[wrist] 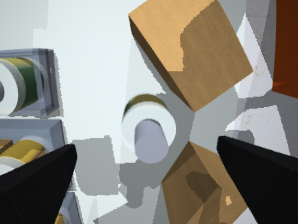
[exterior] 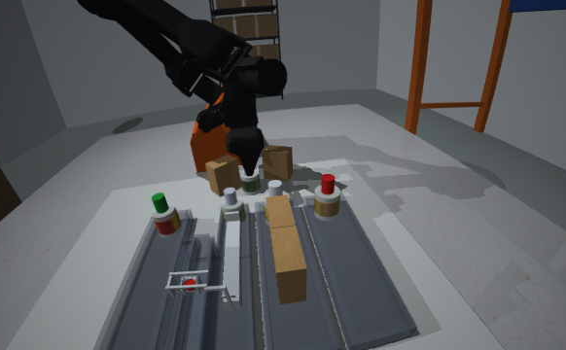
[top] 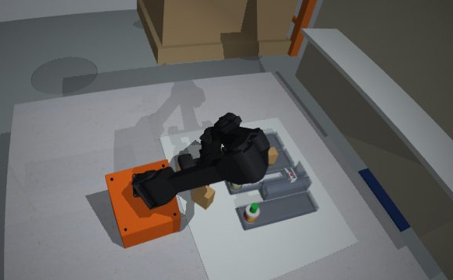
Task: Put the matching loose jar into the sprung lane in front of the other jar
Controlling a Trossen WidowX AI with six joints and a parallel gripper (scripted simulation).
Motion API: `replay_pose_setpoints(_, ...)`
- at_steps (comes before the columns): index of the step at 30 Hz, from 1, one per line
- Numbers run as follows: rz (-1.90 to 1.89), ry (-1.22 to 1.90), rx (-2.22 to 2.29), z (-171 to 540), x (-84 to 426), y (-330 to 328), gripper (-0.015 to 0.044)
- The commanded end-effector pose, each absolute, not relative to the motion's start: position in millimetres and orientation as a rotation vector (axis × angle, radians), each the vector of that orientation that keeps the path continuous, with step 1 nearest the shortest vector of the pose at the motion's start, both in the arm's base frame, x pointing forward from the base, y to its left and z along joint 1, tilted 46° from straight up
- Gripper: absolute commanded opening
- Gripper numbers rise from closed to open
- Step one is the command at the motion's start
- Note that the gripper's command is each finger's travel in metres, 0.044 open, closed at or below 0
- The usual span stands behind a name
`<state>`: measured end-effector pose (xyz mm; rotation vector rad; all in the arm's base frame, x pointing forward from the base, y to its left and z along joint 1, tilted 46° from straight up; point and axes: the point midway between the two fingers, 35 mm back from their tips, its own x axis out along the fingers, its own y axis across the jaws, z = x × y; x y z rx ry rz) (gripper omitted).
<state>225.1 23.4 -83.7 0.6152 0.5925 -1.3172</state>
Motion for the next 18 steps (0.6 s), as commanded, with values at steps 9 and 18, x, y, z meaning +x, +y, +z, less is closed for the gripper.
replay_pose_setpoints(9, -1.317, 0.593, 0.606, -96.7, 226.8, 9.6, 0.044)
replay_pose_setpoints(18, -1.318, 0.592, 0.605, -106.5, 228.6, -0.7, 0.044)
